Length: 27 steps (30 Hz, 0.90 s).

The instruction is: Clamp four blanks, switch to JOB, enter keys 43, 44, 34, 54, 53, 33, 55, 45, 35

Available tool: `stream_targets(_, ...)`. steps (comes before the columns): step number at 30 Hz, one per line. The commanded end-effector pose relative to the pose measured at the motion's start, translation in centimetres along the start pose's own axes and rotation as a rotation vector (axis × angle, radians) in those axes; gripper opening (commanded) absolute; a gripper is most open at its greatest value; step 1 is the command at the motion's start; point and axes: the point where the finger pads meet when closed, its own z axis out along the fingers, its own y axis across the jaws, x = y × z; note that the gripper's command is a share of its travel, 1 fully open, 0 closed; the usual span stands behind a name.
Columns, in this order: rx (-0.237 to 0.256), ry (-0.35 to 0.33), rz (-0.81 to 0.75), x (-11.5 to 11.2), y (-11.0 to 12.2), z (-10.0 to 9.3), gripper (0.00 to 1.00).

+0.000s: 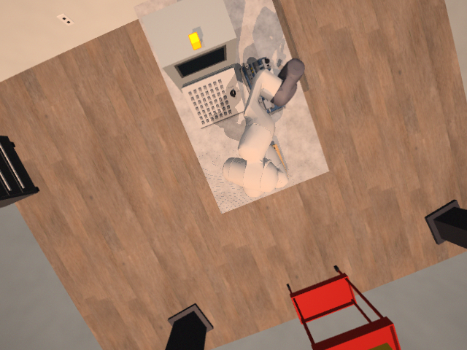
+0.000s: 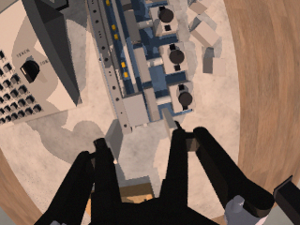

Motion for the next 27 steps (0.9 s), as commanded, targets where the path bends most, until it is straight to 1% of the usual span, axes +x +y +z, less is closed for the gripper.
stream_targets(1, 0.025, -0.023, -0.012, -0.7, -0.9, -1.3, 0.4)
stream_targets(6, 0.025, -0.023, -0.012, -0.7, -0.8, -2.4, 0.4)
stream_targets(11, 0.025, -0.023, -0.012, -0.7, -0.8, -2.6, 0.4)
stream_targets(12, 0.025, -0.023, -0.012, -0.7, -0.8, -2.6, 0.0)
stream_targets(27, 0.025, -0.023, -0.012, -0.7, -0.8, -2.6, 0.0)
